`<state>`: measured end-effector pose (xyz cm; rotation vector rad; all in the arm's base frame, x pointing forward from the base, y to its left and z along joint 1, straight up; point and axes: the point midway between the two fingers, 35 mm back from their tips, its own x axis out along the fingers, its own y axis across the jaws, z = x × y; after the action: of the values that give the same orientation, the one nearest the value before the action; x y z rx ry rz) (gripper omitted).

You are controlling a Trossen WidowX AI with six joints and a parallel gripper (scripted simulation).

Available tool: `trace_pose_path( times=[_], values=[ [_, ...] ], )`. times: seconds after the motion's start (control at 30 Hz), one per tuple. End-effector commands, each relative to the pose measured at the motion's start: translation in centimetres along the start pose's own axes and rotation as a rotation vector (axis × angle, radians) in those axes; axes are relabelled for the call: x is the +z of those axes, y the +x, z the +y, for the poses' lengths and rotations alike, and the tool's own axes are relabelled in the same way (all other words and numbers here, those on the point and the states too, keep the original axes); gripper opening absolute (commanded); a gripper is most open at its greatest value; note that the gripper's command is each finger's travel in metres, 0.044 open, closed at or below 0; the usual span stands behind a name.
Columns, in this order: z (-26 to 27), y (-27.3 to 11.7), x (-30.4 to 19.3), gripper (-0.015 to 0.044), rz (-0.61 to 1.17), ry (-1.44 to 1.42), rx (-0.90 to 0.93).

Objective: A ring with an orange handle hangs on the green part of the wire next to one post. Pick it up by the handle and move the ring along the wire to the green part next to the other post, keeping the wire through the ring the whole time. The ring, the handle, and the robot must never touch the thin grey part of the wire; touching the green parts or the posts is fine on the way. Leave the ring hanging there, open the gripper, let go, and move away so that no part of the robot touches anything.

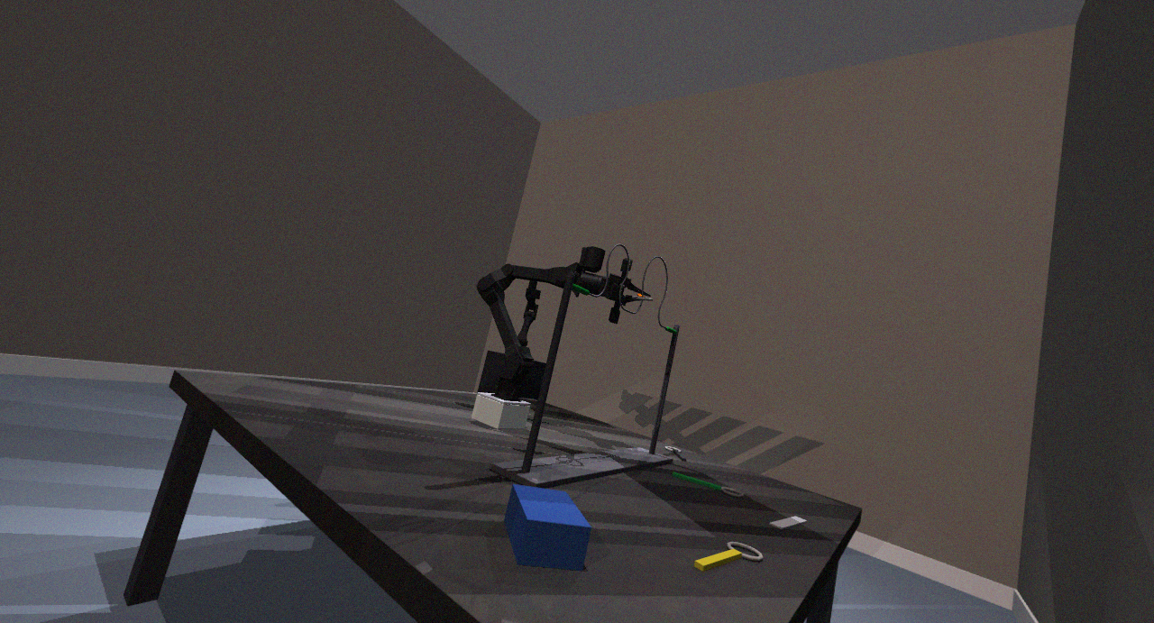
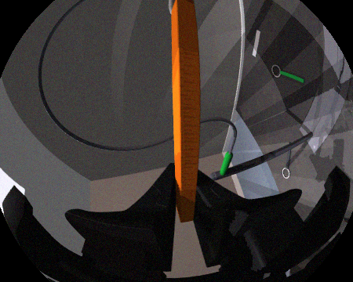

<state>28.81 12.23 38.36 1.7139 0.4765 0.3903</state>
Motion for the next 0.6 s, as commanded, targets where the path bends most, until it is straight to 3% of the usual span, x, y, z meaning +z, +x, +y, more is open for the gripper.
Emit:
trace_pose_path(
  times=[0.0, 0.57],
  values=[
    [1.2, -0.2, -0.1, -0.0150, 0.008, 0.036, 0.033],
    [3.0, -0.6, 0.2, -0.0150, 0.017, 0.110, 0.074]
  ],
)
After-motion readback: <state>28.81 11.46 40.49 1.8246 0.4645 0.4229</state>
